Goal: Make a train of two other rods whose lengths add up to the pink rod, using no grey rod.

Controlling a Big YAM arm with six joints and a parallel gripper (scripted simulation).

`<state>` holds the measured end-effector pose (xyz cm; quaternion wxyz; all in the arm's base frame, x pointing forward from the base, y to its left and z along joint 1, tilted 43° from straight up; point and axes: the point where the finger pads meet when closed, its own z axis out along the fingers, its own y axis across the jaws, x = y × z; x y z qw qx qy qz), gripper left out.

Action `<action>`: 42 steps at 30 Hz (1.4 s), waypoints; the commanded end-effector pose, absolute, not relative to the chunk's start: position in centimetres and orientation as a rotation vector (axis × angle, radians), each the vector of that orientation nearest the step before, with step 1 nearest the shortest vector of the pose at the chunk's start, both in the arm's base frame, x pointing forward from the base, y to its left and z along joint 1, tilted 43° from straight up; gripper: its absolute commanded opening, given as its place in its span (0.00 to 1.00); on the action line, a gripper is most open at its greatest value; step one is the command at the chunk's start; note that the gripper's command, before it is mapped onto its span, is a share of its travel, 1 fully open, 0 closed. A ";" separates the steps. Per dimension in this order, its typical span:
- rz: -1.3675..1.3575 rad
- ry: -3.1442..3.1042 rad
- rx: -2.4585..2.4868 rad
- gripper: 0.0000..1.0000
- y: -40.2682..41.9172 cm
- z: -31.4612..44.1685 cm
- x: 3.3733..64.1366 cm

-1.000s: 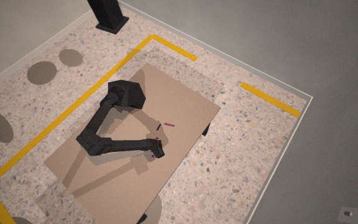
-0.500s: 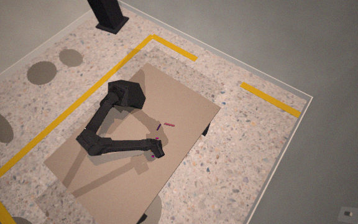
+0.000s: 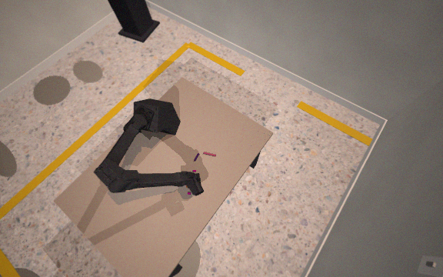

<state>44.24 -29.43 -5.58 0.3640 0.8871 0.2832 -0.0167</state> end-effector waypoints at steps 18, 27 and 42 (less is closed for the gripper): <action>-0.045 0.750 2.273 0.04 -29.1 -5.9 44.2; -0.048 0.751 2.274 0.04 -29.1 -6.0 44.1; -0.052 0.748 2.278 0.04 -29.3 -6.2 44.0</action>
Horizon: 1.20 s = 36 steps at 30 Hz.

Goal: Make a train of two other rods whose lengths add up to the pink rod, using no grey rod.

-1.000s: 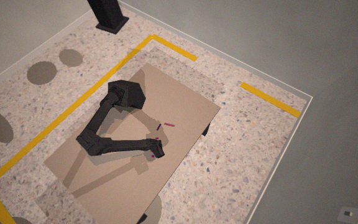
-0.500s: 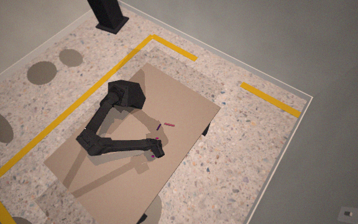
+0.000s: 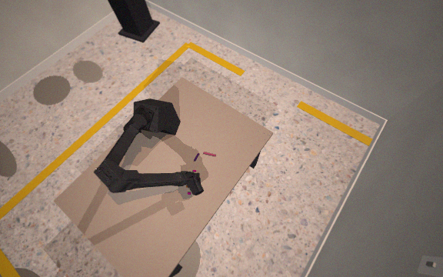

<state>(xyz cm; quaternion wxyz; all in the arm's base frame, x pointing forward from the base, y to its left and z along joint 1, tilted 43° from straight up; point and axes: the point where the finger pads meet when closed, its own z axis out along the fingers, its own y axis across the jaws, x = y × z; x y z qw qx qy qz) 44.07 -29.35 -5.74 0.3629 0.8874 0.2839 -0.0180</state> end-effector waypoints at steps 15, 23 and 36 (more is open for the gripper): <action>-0.051 0.732 2.280 0.04 -30.6 -6.8 44.1; -0.048 0.729 2.278 0.04 -30.6 -6.6 44.2; -0.048 0.729 2.278 0.04 -30.6 -6.6 44.2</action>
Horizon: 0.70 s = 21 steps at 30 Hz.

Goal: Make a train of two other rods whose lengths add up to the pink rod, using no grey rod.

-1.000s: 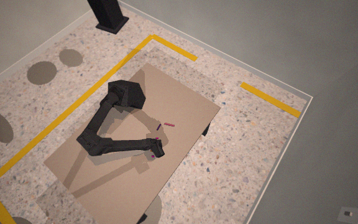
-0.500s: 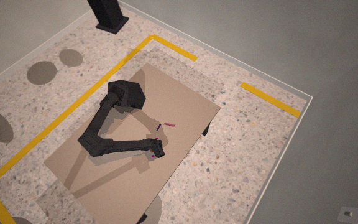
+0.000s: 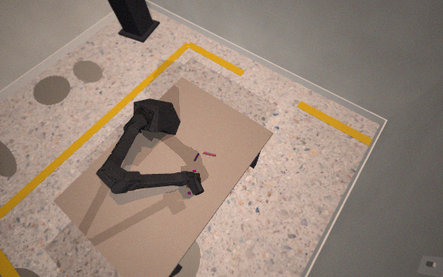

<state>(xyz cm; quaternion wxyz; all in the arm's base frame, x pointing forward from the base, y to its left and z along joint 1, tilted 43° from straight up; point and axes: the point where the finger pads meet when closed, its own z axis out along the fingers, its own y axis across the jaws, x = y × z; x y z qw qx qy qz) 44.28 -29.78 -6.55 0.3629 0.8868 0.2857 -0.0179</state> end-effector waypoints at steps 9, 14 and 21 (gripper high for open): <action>-0.048 0.729 2.278 0.04 -30.6 -6.6 44.2; -0.048 0.729 2.278 0.04 -30.6 -6.6 44.2; -0.048 0.729 2.278 0.08 -30.6 -6.6 44.2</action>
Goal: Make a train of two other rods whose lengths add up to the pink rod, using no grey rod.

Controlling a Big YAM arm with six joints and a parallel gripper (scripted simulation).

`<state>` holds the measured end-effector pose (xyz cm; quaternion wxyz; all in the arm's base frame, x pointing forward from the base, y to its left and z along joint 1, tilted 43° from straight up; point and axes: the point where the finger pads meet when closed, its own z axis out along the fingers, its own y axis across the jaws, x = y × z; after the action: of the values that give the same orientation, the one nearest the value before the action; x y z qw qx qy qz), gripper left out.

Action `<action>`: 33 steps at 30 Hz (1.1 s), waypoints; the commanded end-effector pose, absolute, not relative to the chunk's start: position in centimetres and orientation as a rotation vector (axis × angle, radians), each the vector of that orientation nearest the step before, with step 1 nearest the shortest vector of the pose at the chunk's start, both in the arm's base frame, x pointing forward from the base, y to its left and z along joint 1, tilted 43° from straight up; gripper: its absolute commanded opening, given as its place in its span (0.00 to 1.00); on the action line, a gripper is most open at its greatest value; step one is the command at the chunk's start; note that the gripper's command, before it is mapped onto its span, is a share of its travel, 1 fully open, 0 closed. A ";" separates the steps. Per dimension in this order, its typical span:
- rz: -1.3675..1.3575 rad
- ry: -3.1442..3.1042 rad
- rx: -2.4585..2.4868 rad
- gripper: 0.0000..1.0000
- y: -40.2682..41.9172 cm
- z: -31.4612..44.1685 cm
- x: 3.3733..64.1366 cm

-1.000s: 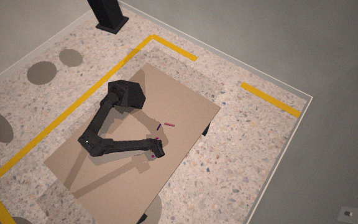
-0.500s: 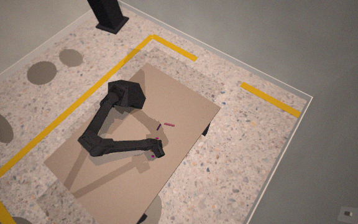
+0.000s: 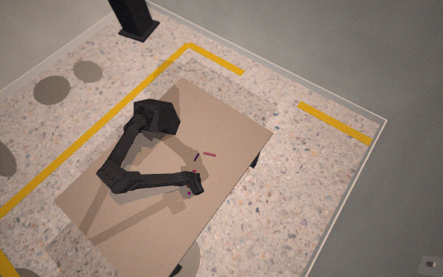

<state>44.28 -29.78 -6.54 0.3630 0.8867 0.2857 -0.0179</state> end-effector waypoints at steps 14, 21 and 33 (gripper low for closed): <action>-0.048 0.729 2.278 0.24 -30.6 -6.6 44.2; -0.048 0.729 2.278 0.24 -30.6 -6.6 44.2; -0.027 0.741 2.271 0.24 -27.8 -4.1 44.5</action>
<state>43.65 -29.54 -6.22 0.3611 0.8874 0.2858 -0.0228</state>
